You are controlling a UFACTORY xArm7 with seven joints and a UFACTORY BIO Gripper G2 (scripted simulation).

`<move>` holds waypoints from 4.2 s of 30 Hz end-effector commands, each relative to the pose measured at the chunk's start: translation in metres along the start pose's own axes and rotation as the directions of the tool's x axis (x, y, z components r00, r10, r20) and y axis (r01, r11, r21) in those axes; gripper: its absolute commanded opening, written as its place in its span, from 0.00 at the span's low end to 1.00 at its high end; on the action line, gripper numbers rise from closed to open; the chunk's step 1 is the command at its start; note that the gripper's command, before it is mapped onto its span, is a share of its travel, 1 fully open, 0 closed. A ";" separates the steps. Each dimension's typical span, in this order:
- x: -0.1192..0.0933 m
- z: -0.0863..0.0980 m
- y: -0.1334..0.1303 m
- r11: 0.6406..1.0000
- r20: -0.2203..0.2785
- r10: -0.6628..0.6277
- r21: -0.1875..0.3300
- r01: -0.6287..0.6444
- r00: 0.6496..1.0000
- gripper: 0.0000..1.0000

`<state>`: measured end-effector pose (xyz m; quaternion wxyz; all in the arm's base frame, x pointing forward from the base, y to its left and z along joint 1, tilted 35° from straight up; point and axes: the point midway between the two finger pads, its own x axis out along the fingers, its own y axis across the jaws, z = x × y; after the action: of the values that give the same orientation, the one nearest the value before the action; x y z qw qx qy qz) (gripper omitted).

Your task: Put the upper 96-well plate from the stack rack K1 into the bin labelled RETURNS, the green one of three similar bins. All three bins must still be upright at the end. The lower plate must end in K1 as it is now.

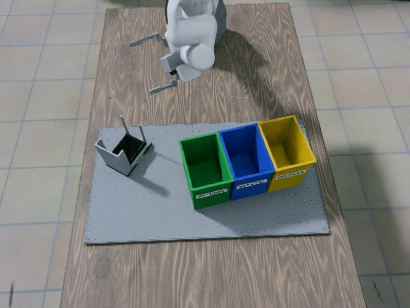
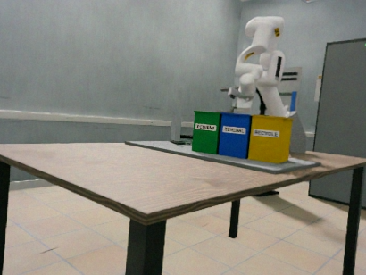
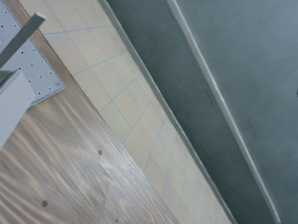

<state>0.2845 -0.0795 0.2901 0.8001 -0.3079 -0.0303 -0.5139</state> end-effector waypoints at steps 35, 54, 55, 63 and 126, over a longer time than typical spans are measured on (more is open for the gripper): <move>-0.005 0.029 0.055 0.934 0.109 0.264 0.218 -0.282 0.958 0.37; -0.027 0.081 0.096 0.735 0.331 0.473 0.363 -0.573 0.817 0.37; -0.029 0.084 0.098 0.726 0.340 0.478 0.366 -0.582 0.810 0.37; -0.039 0.103 0.107 0.653 0.413 0.513 0.381 -0.654 0.753 0.37; -0.029 0.165 0.100 0.481 0.518 0.298 0.644 -0.595 0.802 0.37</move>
<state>0.3913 0.0783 0.3633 0.9501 -0.0278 -0.2989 -0.0850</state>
